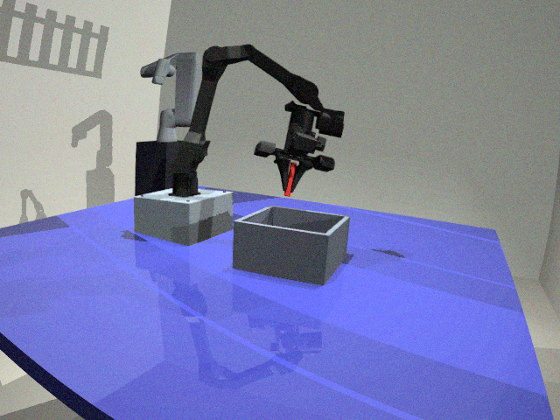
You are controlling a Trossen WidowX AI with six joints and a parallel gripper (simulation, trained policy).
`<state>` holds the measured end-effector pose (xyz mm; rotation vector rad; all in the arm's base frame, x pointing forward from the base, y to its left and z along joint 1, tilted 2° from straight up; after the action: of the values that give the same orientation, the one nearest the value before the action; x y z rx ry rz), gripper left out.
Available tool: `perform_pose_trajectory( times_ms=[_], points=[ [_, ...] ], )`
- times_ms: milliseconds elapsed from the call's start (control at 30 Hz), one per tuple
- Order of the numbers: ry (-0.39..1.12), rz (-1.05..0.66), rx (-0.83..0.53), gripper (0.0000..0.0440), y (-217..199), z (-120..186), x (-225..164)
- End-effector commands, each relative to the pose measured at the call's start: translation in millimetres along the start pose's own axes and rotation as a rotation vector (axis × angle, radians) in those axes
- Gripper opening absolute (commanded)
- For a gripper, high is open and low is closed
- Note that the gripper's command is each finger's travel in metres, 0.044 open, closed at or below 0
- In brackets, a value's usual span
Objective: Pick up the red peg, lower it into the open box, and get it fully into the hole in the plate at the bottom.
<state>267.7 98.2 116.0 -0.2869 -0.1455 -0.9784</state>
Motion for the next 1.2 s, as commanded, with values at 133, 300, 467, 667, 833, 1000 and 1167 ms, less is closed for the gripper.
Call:
perform_pose_trajectory(
  times_ms=[133,300,467,667,833,1000,1167],
  points=[
    [-0.012,-0.053,0.009,0.0,4,-2,34],
    [-0.012,-0.08,0.014,0.0,5,-10,60],
    [-0.004,-0.089,0.021,0.0,7,-21,85],
    [0.02,-0.075,0.035,0.0,8,-38,108],
    [0.043,-0.045,0.052,0.0,10,-56,119],
    [0.081,0.001,0.058,0.0048,11,-76,120],
    [0.11,0.026,0.067,0.0134,14,-89,126]
  ],
)
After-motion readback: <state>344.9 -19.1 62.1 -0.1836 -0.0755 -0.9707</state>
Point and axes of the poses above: the point midway between the two fingers, 35 mm back from their tips, its own z axis back along the fingers, its own y axis across the jaws, x = y × z, the point moved 6 cm from there along z, back along the fingers, and after that the axes turned 6 degrees about -z, right-handed, at the moved point
